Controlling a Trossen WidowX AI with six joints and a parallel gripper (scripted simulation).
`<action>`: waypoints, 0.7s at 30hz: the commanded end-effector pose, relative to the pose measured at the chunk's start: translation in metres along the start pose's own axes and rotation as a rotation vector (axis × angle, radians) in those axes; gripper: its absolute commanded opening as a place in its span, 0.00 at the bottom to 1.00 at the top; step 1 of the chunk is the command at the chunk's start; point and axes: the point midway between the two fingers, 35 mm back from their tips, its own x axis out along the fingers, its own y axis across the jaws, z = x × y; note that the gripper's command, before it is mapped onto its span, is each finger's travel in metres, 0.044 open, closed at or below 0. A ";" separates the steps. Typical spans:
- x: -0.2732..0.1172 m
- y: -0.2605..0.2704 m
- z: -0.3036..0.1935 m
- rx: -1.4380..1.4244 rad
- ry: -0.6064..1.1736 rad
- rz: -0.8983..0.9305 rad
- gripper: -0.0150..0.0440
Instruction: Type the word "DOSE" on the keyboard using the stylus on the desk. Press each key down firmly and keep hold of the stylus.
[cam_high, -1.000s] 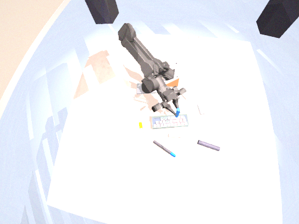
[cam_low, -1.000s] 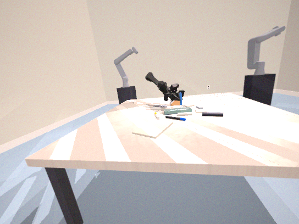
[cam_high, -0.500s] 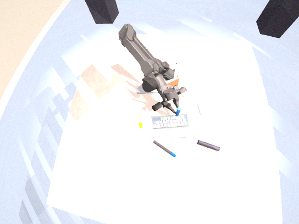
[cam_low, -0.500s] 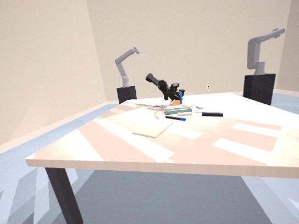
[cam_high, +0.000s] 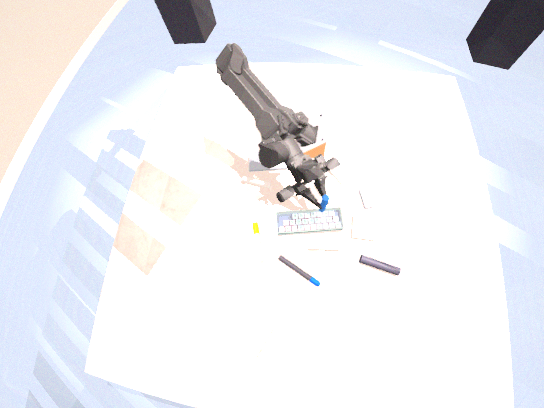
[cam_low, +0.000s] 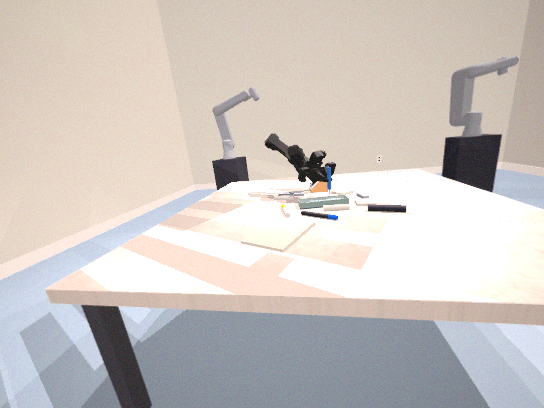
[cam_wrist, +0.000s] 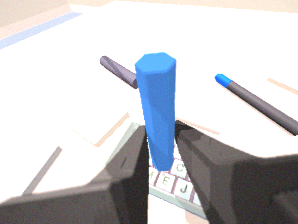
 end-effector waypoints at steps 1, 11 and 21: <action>-0.001 -0.003 0.003 0.005 -0.002 -0.005 0.39; 0.000 -0.003 0.001 0.005 -0.002 -0.005 0.39; 0.002 -0.003 -0.004 0.005 -0.002 -0.005 0.39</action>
